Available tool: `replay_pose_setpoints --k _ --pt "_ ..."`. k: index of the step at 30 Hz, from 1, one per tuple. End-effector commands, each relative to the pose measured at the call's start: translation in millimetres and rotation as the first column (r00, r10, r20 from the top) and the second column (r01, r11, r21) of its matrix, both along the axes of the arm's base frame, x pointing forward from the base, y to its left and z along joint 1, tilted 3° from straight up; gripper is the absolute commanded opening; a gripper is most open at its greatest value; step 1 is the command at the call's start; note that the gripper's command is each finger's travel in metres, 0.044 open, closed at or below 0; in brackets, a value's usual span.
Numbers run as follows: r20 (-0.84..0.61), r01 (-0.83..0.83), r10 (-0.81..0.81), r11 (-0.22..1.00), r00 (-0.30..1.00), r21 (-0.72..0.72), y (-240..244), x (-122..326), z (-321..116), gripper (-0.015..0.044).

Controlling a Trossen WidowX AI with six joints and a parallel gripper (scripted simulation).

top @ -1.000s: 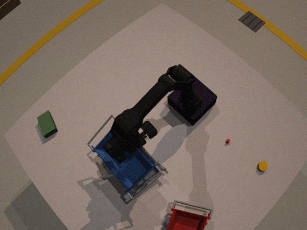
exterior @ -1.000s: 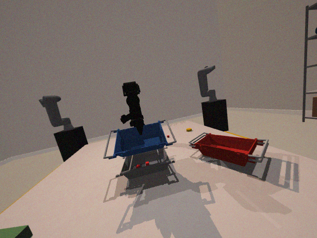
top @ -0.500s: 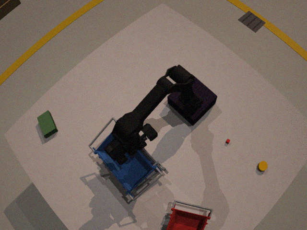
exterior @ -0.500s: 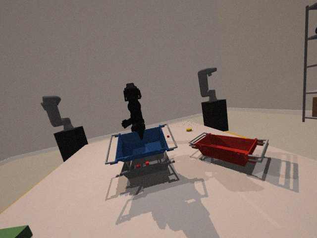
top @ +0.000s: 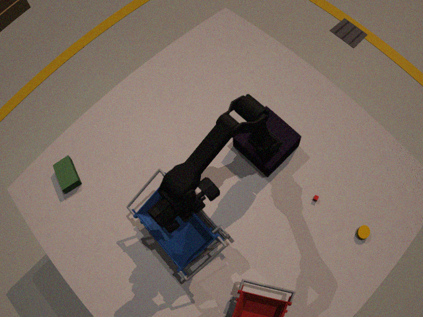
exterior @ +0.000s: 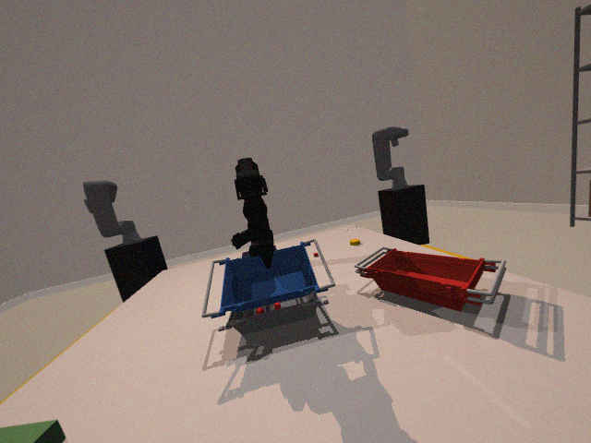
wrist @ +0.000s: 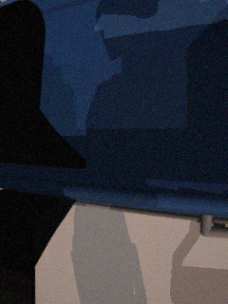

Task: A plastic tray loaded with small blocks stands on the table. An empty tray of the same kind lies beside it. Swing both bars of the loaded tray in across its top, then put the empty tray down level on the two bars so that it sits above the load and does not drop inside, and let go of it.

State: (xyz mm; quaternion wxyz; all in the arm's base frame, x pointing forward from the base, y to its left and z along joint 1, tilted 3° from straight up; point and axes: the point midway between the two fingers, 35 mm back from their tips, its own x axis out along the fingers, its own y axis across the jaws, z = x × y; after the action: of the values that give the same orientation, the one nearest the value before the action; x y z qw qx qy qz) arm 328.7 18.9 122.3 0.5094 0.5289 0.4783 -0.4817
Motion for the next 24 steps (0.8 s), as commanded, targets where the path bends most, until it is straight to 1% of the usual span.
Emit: replay_pose_setpoints --k 1,24 --pt "0.007 0.004 -0.004 1.000 1.000 -0.001 0 1 -4 0.0000" --pt "0.006 0.004 -0.004 1.000 1.000 -0.001 0 -11 -15 0.0000"
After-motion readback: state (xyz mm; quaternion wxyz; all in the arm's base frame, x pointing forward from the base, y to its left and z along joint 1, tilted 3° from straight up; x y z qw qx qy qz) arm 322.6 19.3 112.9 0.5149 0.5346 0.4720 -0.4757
